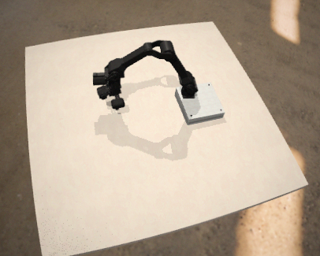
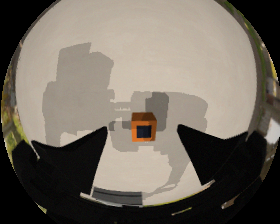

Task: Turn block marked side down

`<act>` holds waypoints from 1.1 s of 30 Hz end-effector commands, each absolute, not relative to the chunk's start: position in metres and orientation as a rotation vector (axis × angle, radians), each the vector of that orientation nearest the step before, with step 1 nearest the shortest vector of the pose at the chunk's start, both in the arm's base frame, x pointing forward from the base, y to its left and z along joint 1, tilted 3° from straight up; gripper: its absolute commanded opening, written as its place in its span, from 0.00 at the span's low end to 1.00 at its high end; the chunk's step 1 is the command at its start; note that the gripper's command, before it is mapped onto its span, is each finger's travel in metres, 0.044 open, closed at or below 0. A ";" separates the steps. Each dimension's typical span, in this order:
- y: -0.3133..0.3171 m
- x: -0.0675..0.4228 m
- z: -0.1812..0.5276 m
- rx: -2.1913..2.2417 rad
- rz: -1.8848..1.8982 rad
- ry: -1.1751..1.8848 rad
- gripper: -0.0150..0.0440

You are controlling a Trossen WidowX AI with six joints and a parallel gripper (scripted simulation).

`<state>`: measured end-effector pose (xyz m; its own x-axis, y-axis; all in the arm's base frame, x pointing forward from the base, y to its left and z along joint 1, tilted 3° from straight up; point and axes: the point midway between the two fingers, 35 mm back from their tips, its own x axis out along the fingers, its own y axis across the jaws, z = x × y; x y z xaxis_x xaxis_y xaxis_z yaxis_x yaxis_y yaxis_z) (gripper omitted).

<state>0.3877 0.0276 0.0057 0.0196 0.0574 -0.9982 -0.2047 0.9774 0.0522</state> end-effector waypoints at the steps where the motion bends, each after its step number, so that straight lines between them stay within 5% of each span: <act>1: 0.027 0.386 -0.004 -0.116 0.197 1.552 1.00; 7: 0.028 0.385 -0.012 -0.116 0.197 1.552 1.00; 18: 0.028 0.385 -0.012 -0.116 0.197 1.552 0.51; 33: 0.028 0.385 -0.012 -0.116 0.197 1.552 0.34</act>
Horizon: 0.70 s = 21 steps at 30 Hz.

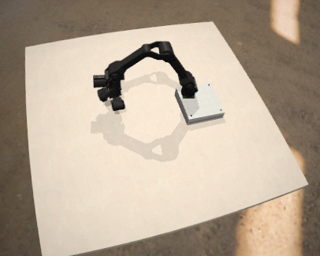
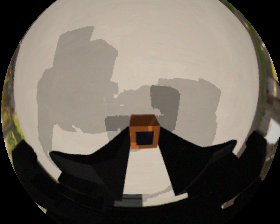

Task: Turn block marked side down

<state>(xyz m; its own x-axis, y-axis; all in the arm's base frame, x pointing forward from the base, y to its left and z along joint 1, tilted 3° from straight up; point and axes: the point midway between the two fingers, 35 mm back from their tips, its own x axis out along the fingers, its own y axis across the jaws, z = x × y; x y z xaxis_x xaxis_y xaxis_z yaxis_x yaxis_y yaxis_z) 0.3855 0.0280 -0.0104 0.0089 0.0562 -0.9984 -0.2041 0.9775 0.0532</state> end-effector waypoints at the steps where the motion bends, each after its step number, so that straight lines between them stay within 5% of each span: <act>1: 0.028 0.385 -0.012 -0.116 0.197 1.552 0.33; 3: 0.027 0.386 -0.005 -0.116 0.197 1.552 0.25; 21: 0.026 0.388 0.011 -0.095 0.199 1.412 0.25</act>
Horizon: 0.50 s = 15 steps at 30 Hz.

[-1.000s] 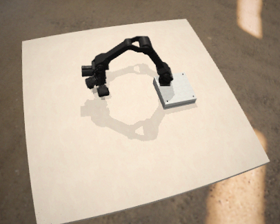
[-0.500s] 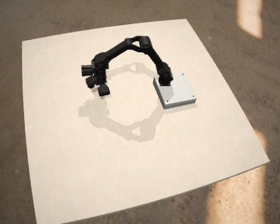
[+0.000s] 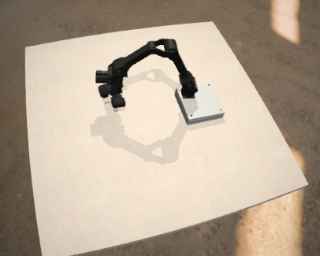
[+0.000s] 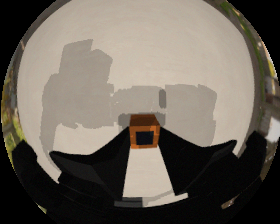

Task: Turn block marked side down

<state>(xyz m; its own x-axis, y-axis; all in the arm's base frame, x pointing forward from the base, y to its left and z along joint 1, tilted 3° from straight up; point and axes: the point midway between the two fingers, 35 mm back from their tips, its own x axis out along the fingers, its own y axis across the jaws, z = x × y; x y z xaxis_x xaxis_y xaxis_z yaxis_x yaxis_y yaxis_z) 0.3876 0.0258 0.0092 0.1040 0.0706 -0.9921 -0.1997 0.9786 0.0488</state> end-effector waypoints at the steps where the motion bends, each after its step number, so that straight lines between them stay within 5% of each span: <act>1: 0.026 0.389 0.010 -0.093 0.199 1.397 0.25; 15: 0.026 0.387 0.006 -0.070 0.203 1.191 0.25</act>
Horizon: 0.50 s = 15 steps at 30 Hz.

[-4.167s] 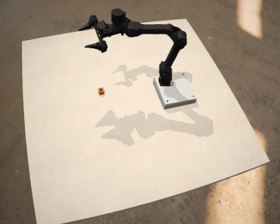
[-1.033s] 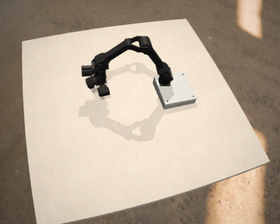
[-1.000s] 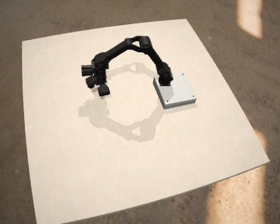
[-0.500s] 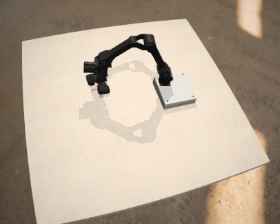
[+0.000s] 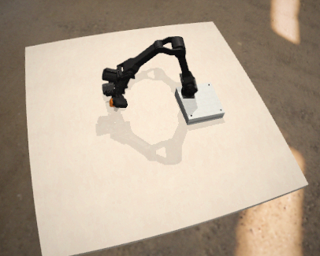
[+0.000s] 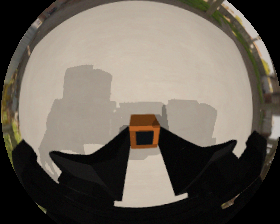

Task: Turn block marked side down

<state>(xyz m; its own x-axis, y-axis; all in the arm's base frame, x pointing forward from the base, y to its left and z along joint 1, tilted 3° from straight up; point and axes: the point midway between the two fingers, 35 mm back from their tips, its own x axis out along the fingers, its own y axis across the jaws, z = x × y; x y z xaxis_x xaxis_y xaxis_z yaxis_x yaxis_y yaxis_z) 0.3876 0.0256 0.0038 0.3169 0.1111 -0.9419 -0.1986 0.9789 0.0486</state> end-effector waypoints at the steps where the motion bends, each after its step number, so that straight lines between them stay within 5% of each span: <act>1: 0.026 0.386 0.006 -0.069 0.204 1.176 0.25; 15: 0.025 0.381 0.006 -0.057 0.207 1.027 0.25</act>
